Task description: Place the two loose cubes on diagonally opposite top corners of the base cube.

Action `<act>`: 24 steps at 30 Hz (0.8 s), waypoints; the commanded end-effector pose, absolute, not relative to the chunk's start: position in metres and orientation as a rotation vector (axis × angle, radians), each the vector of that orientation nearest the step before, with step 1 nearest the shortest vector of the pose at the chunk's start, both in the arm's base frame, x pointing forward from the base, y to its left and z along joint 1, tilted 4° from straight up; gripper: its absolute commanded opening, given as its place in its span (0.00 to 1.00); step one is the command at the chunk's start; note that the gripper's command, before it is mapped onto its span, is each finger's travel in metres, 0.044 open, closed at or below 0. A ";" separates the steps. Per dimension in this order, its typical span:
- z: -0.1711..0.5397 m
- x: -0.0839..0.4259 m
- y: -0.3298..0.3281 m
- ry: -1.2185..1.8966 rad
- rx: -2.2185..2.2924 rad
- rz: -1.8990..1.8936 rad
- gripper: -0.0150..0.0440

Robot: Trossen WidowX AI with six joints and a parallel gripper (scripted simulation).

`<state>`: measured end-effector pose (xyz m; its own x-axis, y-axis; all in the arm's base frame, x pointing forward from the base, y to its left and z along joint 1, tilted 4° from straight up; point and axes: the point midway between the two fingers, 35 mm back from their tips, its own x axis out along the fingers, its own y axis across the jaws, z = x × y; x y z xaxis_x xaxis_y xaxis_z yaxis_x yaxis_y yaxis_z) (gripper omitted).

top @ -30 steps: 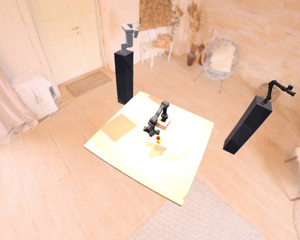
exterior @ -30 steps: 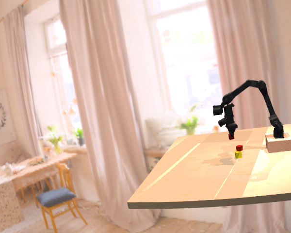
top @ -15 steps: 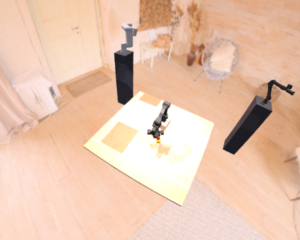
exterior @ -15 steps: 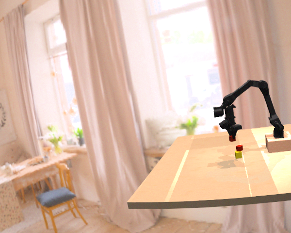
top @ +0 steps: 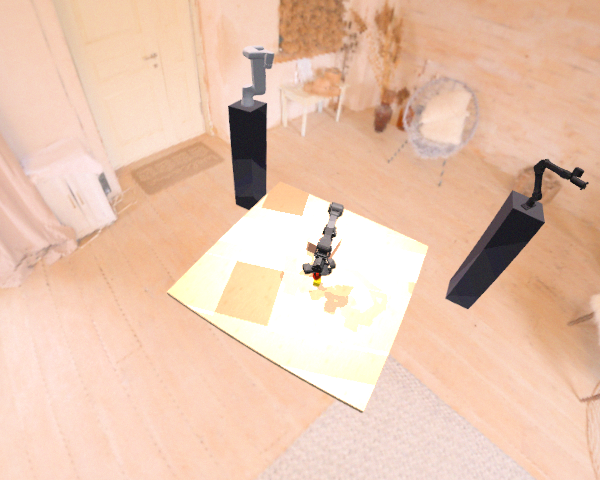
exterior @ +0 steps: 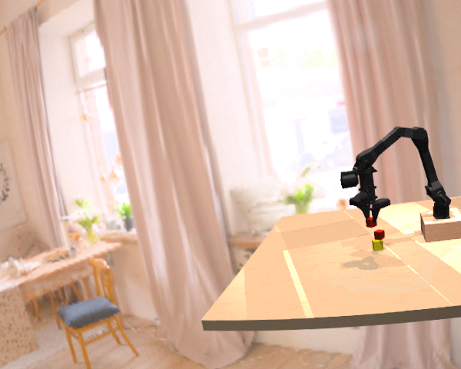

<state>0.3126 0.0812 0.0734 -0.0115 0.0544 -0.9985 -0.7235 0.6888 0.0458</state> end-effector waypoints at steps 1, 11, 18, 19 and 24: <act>0.077 0.309 0.092 1.431 -0.641 0.732 0.43; 0.070 0.306 0.099 1.417 -0.676 0.768 0.43; 0.049 0.305 0.100 1.417 -0.678 0.770 0.43; 0.047 0.304 0.100 1.417 -0.678 0.770 0.43; 0.047 0.304 0.100 1.417 -0.678 0.770 0.43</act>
